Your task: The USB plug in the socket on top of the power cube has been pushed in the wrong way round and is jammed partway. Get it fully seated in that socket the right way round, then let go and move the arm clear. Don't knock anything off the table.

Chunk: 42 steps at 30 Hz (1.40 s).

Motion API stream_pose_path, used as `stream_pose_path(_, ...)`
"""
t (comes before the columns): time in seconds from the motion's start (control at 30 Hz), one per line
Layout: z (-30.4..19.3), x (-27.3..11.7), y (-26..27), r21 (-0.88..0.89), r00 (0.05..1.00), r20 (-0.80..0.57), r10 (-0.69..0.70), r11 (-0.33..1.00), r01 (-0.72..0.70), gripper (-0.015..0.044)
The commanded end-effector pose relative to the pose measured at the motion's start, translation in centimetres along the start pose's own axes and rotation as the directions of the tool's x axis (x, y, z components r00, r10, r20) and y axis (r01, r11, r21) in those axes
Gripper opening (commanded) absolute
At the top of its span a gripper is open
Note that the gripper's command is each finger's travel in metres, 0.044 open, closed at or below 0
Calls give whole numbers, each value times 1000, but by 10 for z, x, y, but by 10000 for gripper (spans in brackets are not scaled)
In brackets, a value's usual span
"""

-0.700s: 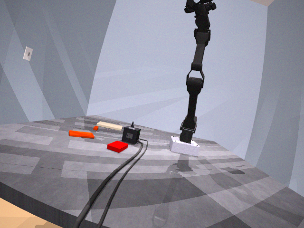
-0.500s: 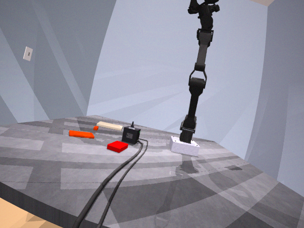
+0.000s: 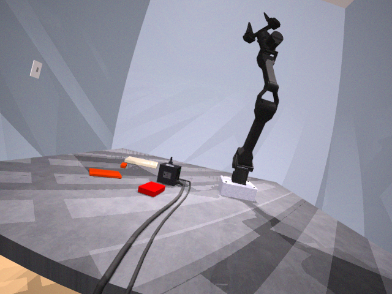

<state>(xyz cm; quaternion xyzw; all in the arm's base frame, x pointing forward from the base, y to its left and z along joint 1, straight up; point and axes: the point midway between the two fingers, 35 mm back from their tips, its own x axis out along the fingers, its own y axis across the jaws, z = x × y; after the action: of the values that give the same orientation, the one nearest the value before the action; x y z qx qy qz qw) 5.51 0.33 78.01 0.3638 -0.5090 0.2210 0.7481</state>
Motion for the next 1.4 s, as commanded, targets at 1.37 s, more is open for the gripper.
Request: stream_pose_path(1.37,-301,-308,-437,52,-324,-605,-727,-442,895,440)
